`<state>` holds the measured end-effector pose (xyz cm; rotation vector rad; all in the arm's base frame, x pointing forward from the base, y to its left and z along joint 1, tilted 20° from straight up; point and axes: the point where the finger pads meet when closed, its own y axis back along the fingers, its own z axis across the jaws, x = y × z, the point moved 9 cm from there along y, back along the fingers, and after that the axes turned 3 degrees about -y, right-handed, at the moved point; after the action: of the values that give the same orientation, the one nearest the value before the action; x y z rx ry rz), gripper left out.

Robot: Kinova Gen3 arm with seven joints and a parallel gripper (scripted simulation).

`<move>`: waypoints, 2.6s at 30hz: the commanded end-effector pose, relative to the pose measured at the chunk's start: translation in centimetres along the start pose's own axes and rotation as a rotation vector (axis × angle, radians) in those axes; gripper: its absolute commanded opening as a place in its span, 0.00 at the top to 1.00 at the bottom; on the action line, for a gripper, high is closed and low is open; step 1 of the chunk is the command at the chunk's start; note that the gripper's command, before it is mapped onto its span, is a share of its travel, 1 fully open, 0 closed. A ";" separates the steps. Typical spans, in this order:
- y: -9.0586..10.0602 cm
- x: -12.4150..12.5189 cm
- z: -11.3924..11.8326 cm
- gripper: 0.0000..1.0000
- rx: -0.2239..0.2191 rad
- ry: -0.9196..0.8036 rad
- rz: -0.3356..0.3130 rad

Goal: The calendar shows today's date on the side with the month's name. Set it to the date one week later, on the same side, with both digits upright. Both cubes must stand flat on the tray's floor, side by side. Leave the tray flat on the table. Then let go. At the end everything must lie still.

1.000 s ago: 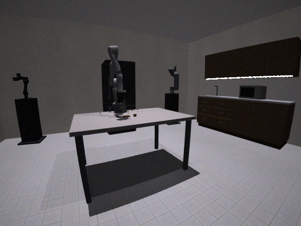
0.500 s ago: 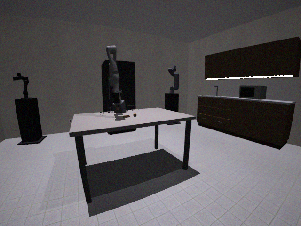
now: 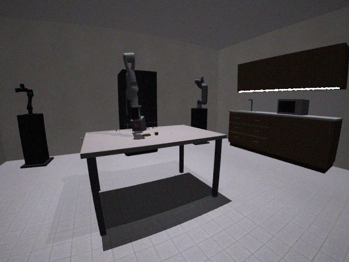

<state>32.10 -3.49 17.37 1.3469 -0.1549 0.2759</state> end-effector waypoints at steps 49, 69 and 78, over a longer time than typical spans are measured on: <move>-2.2 0.0 0.0 0.43 0.000 0.001 -0.002; -4.6 0.1 0.0 0.43 0.000 0.001 -0.001; -6.0 0.1 0.0 0.43 0.000 0.001 -0.001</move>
<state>34.16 -4.01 12.44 1.3472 -0.1532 0.3014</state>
